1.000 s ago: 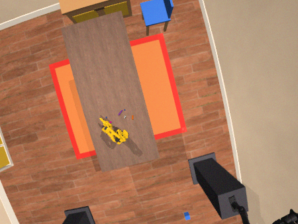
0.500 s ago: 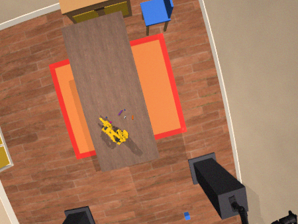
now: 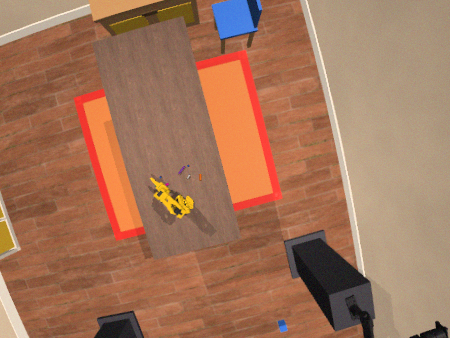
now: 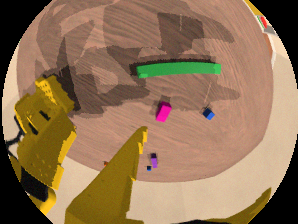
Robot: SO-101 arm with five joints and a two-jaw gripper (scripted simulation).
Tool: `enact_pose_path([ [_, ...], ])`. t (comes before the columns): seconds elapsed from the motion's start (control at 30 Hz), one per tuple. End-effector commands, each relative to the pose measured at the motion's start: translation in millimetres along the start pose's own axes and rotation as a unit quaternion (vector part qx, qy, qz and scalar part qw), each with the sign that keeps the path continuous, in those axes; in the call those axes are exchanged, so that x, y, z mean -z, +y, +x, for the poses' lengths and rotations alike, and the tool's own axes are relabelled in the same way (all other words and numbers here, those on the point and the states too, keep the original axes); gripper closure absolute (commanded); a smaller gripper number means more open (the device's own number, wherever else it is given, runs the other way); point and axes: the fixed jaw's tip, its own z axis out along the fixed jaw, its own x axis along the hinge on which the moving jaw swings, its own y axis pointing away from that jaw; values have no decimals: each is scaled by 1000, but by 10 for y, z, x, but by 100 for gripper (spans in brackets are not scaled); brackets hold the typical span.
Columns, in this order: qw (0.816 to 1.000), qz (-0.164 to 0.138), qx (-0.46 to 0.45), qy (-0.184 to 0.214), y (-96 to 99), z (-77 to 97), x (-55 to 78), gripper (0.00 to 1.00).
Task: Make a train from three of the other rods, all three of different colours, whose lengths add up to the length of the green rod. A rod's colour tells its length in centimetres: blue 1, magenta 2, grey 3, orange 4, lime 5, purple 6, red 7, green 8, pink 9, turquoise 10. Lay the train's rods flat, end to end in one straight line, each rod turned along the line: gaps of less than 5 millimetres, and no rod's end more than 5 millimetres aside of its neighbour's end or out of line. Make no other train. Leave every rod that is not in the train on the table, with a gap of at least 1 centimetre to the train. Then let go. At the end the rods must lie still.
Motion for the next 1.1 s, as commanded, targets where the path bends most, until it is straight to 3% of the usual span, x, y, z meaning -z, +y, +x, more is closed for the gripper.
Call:
enact_pose_path([
  [0.0, 1000, 29, 3, -2, -88, -6, 61, 0],
  [0.4, 998, 62, 10, -4, -187, -10, 128, 0],
  [0.43, 1000, 23, 7, -2, -67, -4, 44, 0],
  [0.9, 999, 50, -3, -4, -142, -10, 133, 0],
  [0.97, 999, 50, -3, -4, -142, -10, 133, 0],
  [1.0, 1000, 20, 1, -2, -50, -4, 45, 0],
  [1.07, 1000, 26, 2, -2, -70, -5, 57, 0],
])
